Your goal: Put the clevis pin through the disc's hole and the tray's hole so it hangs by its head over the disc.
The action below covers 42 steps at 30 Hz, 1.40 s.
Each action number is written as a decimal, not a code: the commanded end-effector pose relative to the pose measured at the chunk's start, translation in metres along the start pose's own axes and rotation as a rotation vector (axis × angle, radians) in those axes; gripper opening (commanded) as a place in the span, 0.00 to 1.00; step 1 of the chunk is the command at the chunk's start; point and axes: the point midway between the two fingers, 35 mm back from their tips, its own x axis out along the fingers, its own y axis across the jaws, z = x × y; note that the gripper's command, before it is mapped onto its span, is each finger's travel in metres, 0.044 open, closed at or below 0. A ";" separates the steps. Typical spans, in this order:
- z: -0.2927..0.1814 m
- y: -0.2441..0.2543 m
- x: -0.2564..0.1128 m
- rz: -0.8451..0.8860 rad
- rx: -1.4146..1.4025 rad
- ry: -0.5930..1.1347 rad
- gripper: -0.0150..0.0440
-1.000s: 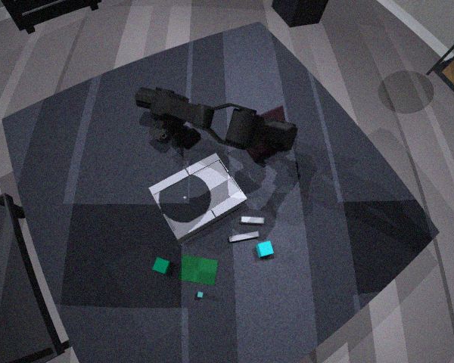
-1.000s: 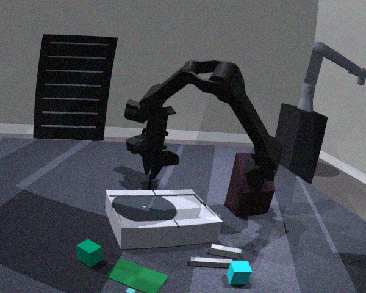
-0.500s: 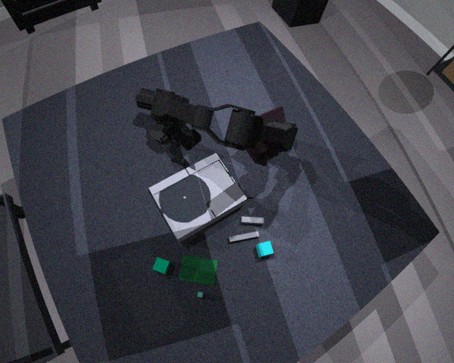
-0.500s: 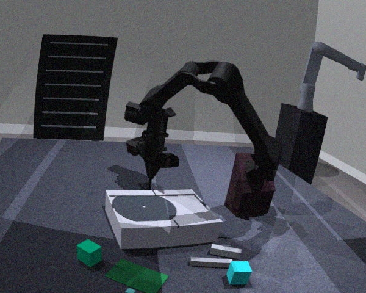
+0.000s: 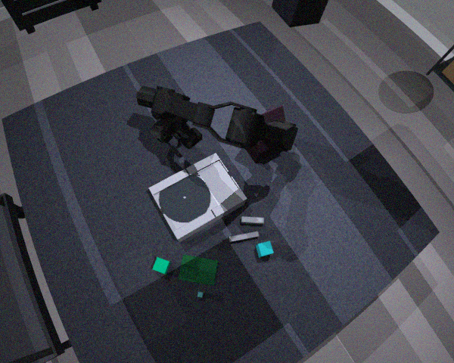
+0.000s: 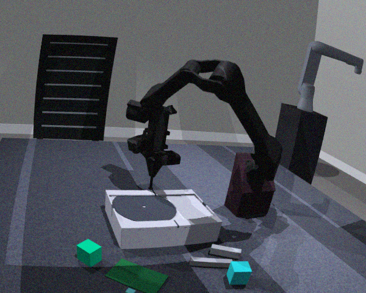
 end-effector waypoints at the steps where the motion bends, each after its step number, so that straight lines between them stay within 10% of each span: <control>1: 0.003 -0.002 -0.008 -0.011 -0.009 -0.005 0.25; 42: -0.066 -0.015 0.006 -0.018 -0.010 -1.042 0.25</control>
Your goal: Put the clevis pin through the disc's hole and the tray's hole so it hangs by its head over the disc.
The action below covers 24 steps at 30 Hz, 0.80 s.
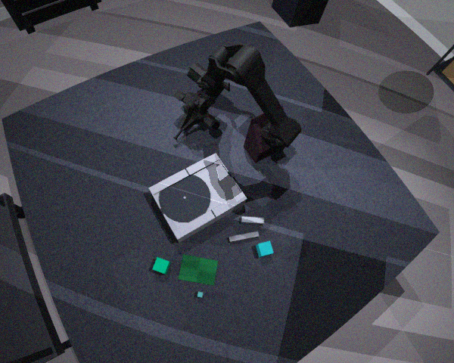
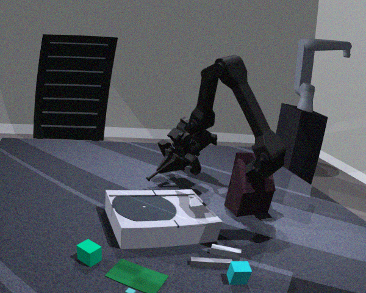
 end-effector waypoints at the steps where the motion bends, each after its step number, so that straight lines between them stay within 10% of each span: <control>1: 0.000 0.002 -0.002 -0.006 -0.011 -0.041 0.25; 24: -0.024 0.001 0.011 -0.004 -0.010 -0.042 0.25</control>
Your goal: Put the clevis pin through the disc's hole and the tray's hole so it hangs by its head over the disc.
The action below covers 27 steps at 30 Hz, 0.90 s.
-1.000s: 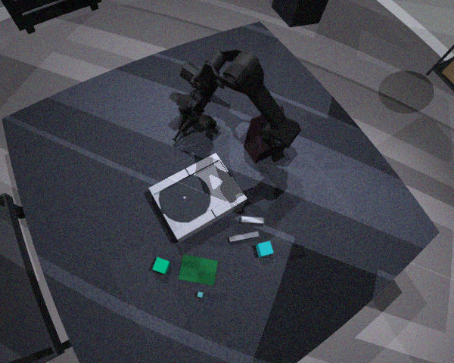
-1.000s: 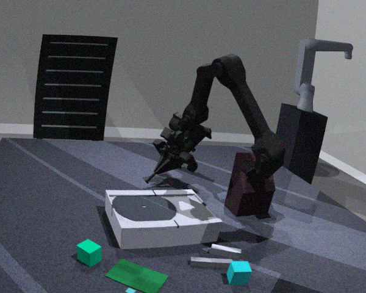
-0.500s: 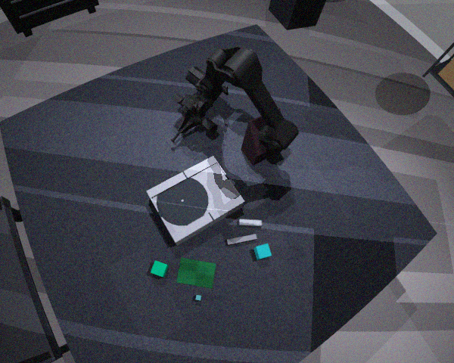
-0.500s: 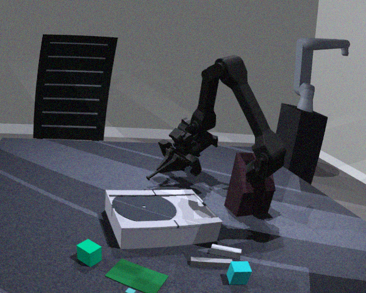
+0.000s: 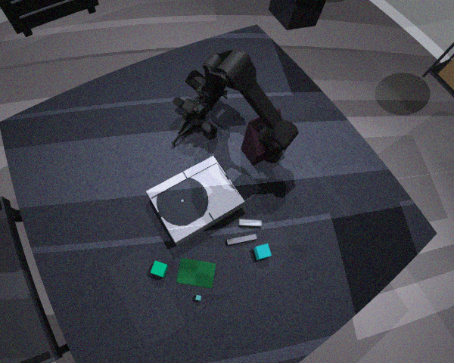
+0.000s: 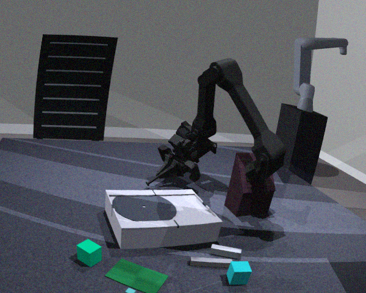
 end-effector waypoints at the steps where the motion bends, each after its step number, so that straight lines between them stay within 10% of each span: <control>1: -0.006 0.003 0.003 0.004 0.010 -0.004 0.25; 6: -0.007 0.003 0.003 0.004 0.010 -0.004 0.25; 12: -0.006 0.001 0.003 0.001 0.003 0.001 0.52; 27: -0.006 0.001 0.003 0.001 0.003 0.001 0.53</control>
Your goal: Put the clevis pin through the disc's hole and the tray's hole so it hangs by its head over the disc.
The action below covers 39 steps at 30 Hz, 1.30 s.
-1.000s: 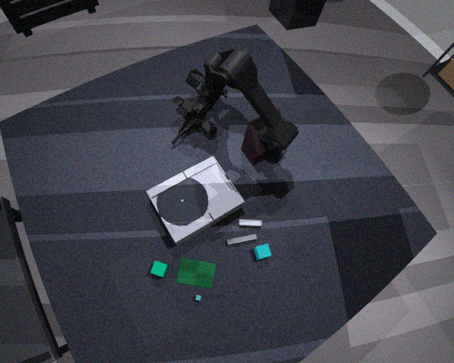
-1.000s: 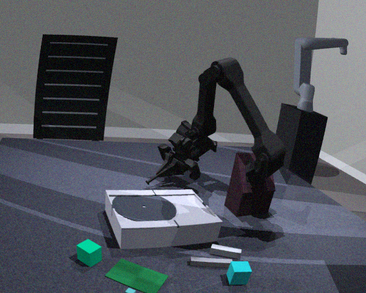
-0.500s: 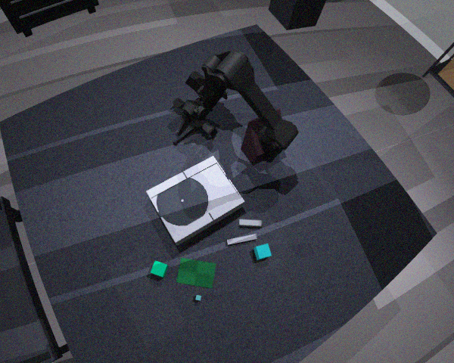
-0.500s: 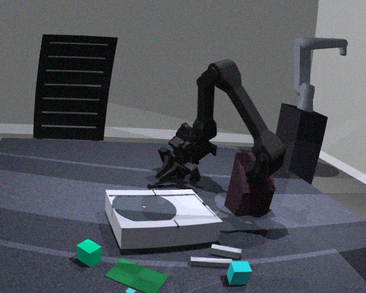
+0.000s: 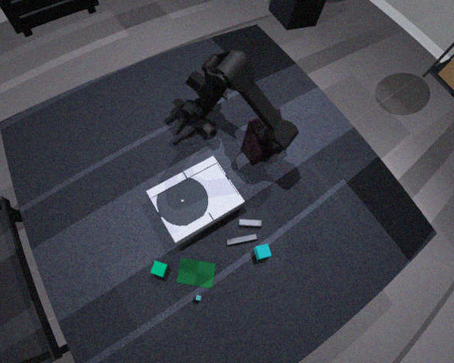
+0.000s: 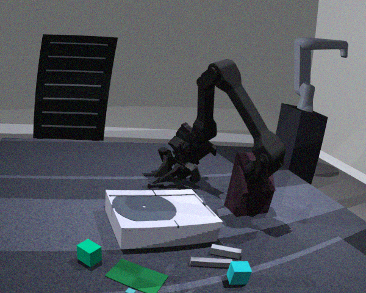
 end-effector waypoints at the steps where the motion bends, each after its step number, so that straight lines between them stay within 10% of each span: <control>1: 0.000 0.000 0.000 0.000 -0.001 0.000 0.53; 25: 0.031 0.002 -0.018 0.006 0.017 0.014 0.53; 34: 0.066 -0.002 0.007 0.026 0.013 0.964 0.53; 39: 0.073 0.000 0.008 0.012 0.001 1.035 0.53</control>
